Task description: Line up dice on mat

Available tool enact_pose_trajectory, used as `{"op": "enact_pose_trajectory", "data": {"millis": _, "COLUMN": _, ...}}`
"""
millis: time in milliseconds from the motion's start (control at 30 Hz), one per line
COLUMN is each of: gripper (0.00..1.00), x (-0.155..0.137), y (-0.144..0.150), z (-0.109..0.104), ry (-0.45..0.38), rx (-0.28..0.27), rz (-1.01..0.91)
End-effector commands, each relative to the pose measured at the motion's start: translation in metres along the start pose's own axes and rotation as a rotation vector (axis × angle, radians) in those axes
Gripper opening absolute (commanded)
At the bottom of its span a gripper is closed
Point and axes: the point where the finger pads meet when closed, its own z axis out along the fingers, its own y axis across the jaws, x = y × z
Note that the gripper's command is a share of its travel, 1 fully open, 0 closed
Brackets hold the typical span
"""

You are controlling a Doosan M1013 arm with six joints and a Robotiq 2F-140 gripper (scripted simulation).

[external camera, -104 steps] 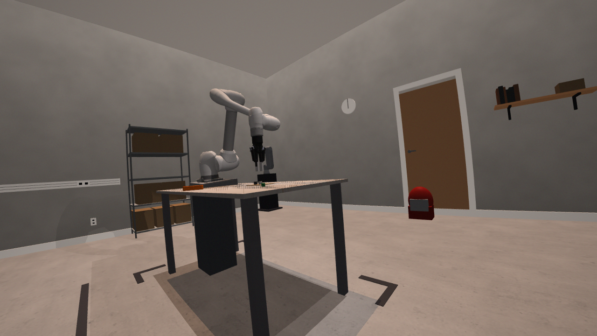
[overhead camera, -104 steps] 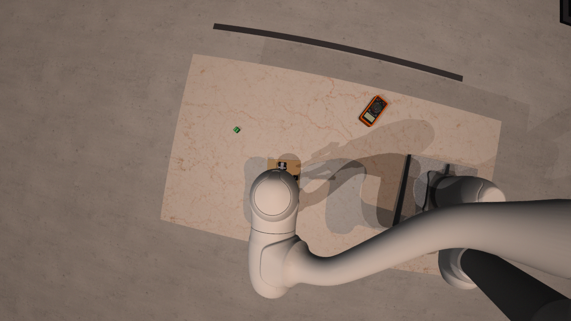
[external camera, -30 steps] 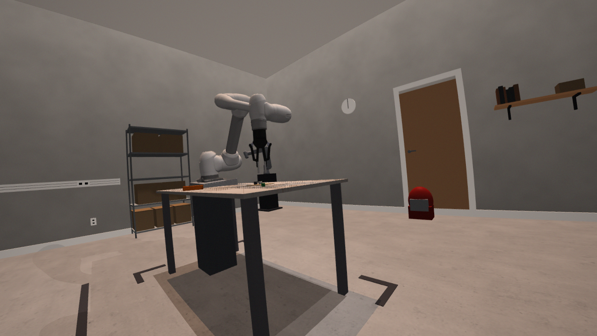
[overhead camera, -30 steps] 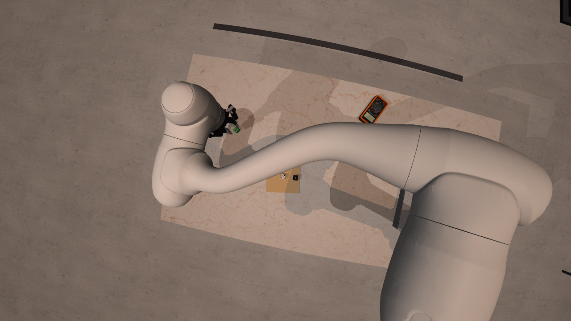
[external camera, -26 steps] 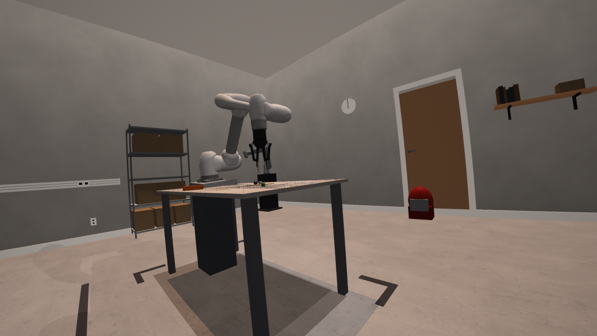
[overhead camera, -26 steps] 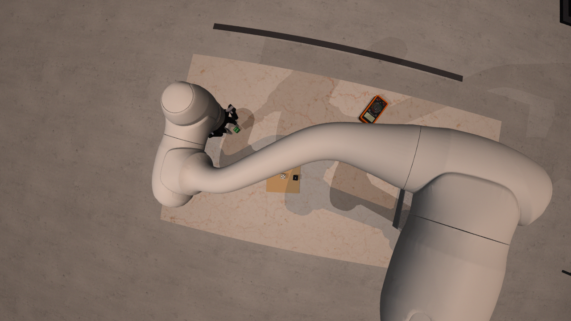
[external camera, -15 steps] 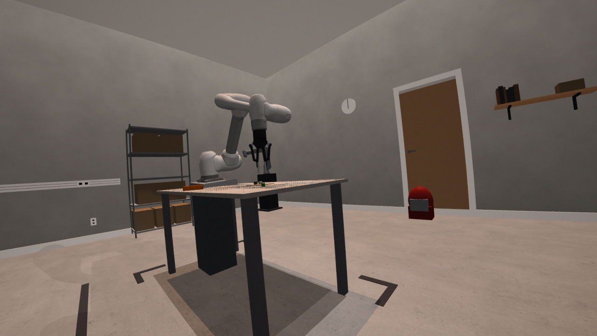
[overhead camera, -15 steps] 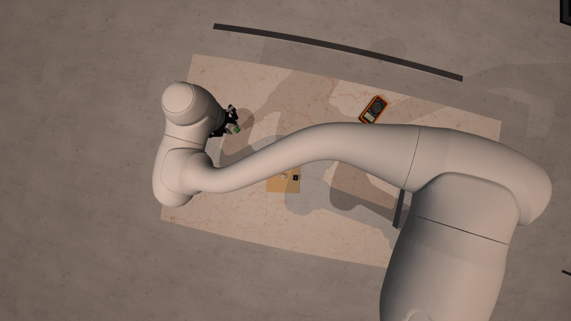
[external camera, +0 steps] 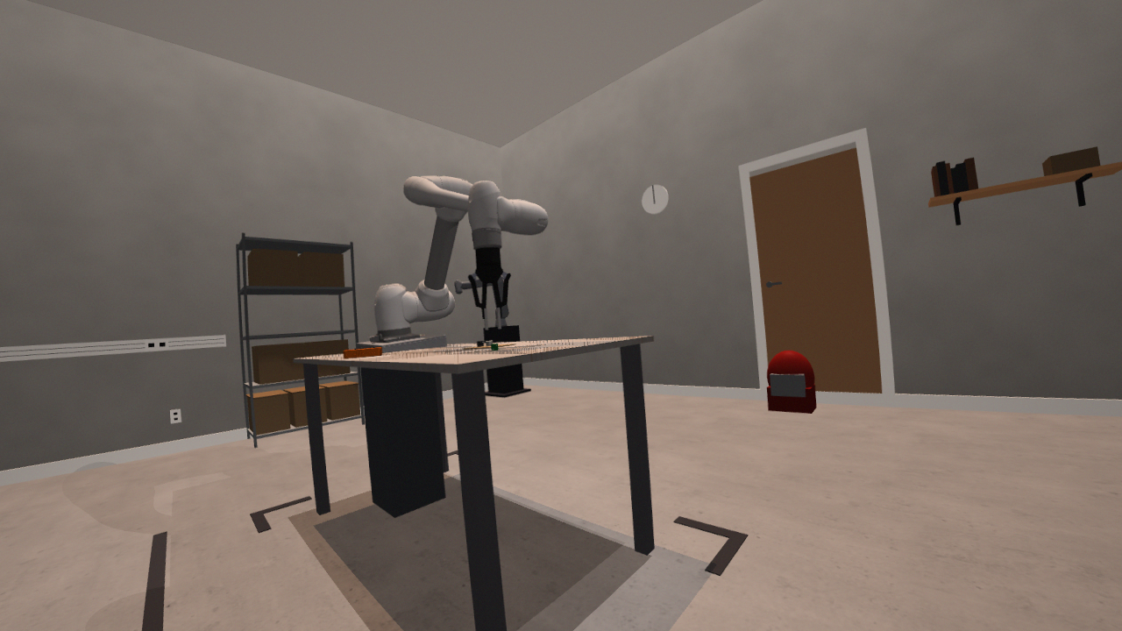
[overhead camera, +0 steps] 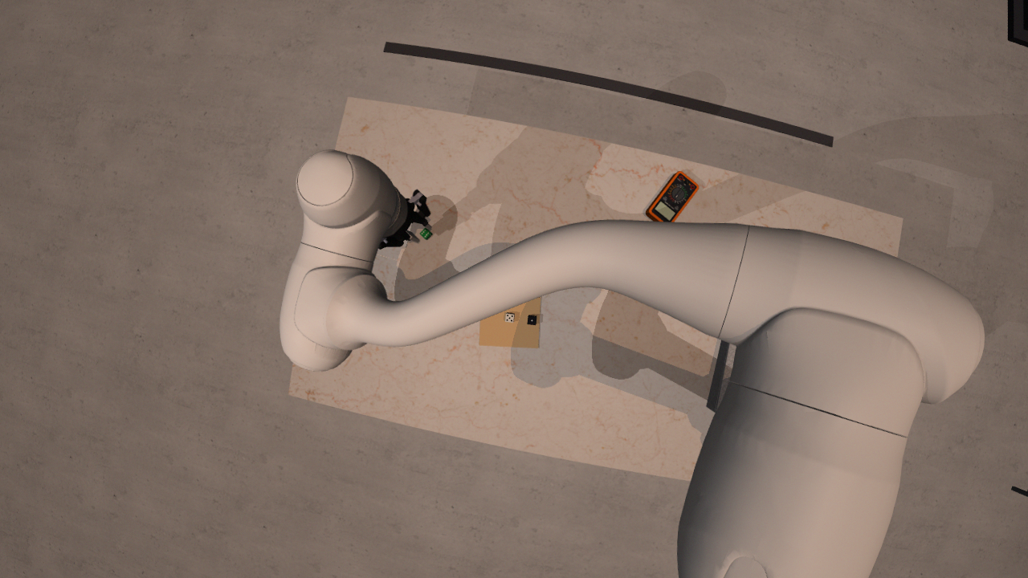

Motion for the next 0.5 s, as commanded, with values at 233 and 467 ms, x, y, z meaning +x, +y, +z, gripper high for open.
{"op": "enact_pose_trajectory", "data": {"millis": 233, "gripper": 0.29, "x": 0.0, "y": 0.0, "z": 0.01, "ry": 0.001, "rx": 0.001, "rz": 0.0}}
{"op": "enact_pose_trajectory", "data": {"millis": 467, "gripper": 0.29, "x": 0.0, "y": 0.0, "z": 0.021, "ry": 0.001, "rx": 0.001, "rz": 0.0}}
